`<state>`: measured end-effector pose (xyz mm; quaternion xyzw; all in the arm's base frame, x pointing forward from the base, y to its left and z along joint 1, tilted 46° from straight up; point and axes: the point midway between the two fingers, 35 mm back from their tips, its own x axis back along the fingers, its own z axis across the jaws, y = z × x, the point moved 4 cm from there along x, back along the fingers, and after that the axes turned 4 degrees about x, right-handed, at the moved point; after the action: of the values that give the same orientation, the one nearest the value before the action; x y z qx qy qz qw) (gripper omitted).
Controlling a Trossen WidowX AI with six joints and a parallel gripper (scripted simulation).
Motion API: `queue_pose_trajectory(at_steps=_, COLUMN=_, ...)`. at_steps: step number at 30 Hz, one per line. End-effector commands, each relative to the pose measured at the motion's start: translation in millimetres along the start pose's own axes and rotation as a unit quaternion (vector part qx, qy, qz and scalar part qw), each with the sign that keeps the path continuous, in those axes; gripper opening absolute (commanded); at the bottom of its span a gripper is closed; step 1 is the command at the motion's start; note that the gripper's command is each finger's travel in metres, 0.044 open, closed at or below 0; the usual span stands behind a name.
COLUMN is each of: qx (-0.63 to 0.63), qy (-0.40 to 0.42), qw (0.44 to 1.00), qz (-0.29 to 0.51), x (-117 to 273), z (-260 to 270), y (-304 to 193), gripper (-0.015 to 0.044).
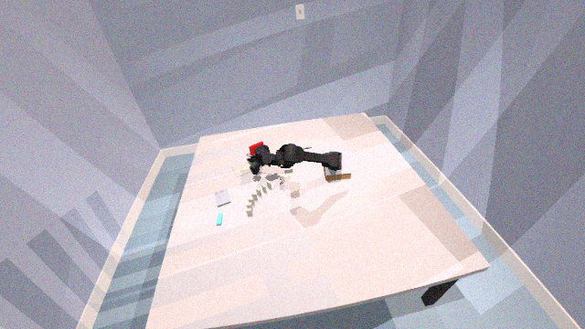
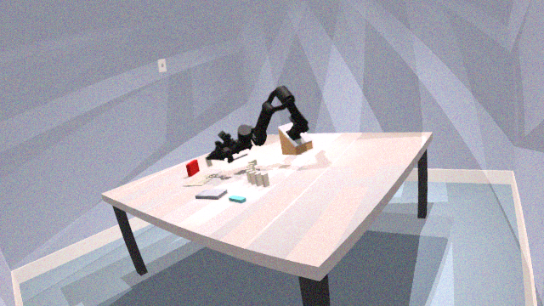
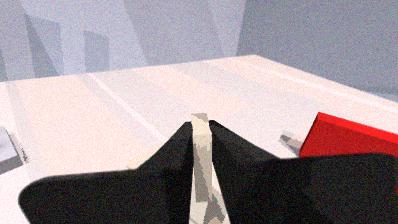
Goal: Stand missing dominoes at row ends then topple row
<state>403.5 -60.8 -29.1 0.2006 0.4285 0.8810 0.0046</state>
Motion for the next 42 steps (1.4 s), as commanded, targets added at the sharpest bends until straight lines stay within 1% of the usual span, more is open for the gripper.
queue_pose_trajectory(at_steps=1, qx=-0.022, qy=0.009, qw=0.999, qz=-0.03, x=16.7, z=3.8, y=4.8, gripper=0.003)
queue_pose_trajectory(at_steps=6, qx=-0.043, qy=0.021, qw=0.997, qz=-0.059, x=33.2, z=8.2, y=10.1, gripper=0.003)
queue_pose_trajectory(at_steps=25, qx=-0.044, qy=0.021, qw=0.997, qz=-0.06, x=33.5, z=8.6, y=9.5, gripper=0.003)
queue_pose_trajectory(at_steps=38, qx=-0.045, qy=0.0, qw=0.998, qz=-0.04, x=18.6, z=23.7, y=-54.0, gripper=0.003)
queue_pose_trajectory(at_steps=42, qx=-0.045, qy=-0.002, qw=0.998, qz=-0.04, x=18.2, z=24.4, y=-57.6, gripper=0.003)
